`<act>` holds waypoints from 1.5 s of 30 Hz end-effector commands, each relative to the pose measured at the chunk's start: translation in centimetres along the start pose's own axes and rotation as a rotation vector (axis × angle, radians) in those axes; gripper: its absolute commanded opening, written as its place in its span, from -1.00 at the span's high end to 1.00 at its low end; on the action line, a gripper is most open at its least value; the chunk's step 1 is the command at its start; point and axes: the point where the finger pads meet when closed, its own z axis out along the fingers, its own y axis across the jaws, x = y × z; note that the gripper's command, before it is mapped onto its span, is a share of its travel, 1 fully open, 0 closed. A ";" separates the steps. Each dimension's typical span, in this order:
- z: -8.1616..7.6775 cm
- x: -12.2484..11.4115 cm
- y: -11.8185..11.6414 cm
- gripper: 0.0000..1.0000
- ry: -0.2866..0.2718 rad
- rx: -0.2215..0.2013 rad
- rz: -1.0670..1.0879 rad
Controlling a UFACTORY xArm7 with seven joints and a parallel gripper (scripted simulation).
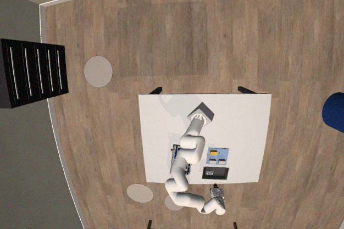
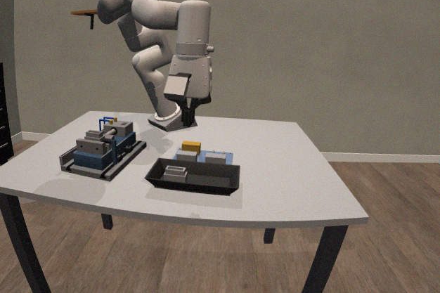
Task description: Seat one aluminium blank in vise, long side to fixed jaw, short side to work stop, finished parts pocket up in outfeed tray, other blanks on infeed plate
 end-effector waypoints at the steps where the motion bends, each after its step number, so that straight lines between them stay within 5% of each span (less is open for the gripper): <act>1: -0.1 0.9 4.1 1.00 0.005 -0.012 -0.006; 15: 0.2 1.1 14.3 1.00 -0.004 -0.034 -0.015; 17: 0.2 1.1 14.3 1.00 -0.004 -0.034 -0.015; 18: 0.2 0.9 16.4 1.00 -0.006 -0.034 -0.014; 34: 0.1 -1.3 25.7 1.00 -0.007 -0.015 -0.002; 35: 0.1 -2.1 27.6 1.00 -0.004 -0.006 0.002; 40: 0.1 -3.4 30.3 1.00 0.003 0.010 0.008; 45: 0.0 -3.6 30.6 1.00 0.004 0.013 0.009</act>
